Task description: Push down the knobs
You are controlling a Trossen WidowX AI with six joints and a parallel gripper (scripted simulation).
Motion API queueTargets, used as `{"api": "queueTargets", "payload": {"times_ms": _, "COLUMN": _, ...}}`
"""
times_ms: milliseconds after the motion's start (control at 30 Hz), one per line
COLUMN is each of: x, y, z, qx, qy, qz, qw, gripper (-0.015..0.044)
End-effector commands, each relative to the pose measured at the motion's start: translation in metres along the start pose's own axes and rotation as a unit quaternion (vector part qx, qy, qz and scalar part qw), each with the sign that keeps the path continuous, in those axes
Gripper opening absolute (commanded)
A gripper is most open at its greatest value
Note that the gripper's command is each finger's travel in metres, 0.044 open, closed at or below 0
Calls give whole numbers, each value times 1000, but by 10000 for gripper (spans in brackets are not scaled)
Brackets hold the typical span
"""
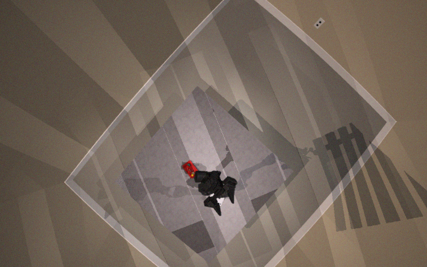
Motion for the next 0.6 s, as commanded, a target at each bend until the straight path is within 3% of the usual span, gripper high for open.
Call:
{"api": "queueTargets", "payload": {"times_ms": 0, "x": -1, "y": 1, "z": 1, "qx": 1, "qy": 1, "qz": -1, "qw": 1000, "gripper": 374}}
{"api": "queueTargets", "payload": {"times_ms": 467, "x": -45, "y": 99, "z": 108, "qx": 63, "qy": 106, "qz": -134, "qw": 983, "gripper": 6}}
{"api": "queueTargets", "payload": {"times_ms": 567, "x": -47, "y": 117, "z": 125, "qx": 63, "qy": 121, "qz": -162, "qw": 977, "gripper": 0}}
Point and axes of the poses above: the point midway between the two fingers, 35 mm back from their tips, its own x axis back along the fingers, its own y axis across the jaws, z = x × y, the point moved 1 cm from there along x, back along the fingers, and after that the axes turned 15 degrees about x, right-handed, at the moved point
